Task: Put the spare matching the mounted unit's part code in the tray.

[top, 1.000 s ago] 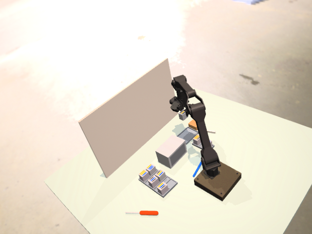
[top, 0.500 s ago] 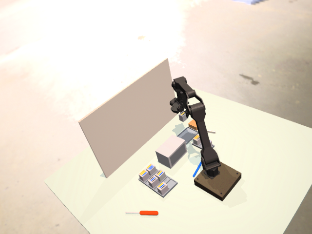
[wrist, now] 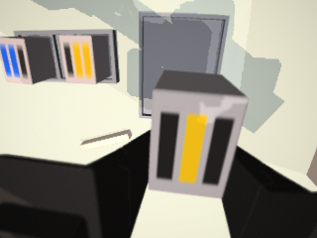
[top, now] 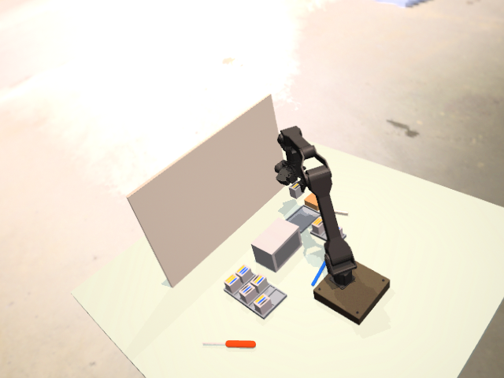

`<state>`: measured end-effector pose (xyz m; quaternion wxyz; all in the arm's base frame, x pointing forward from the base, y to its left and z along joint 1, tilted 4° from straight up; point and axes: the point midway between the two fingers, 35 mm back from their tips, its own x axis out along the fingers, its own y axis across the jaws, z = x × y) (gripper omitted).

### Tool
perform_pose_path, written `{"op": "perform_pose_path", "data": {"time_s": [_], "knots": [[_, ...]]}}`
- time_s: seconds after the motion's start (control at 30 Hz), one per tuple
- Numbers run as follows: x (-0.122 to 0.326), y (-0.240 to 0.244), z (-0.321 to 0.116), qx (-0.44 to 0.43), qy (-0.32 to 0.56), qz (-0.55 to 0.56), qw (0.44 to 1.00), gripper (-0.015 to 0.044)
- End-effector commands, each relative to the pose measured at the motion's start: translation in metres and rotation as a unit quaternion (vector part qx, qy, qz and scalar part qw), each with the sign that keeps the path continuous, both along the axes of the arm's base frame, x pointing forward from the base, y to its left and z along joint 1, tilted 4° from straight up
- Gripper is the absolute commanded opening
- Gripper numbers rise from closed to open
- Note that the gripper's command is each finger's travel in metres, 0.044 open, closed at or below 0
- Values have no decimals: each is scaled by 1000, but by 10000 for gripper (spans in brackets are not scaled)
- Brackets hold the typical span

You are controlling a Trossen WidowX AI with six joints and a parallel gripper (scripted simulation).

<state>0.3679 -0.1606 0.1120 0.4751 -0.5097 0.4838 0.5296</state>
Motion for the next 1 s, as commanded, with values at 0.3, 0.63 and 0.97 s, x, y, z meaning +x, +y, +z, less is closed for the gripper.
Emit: {"op": "perform_pose_path", "data": {"time_s": [0.3,0.63,0.97], "knots": [[0,-1,-11,-1,3,2,1000,0],[0,-1,-19,-1,3,2,1000,0],[0,-1,-27,-1,3,2,1000,0]]}}
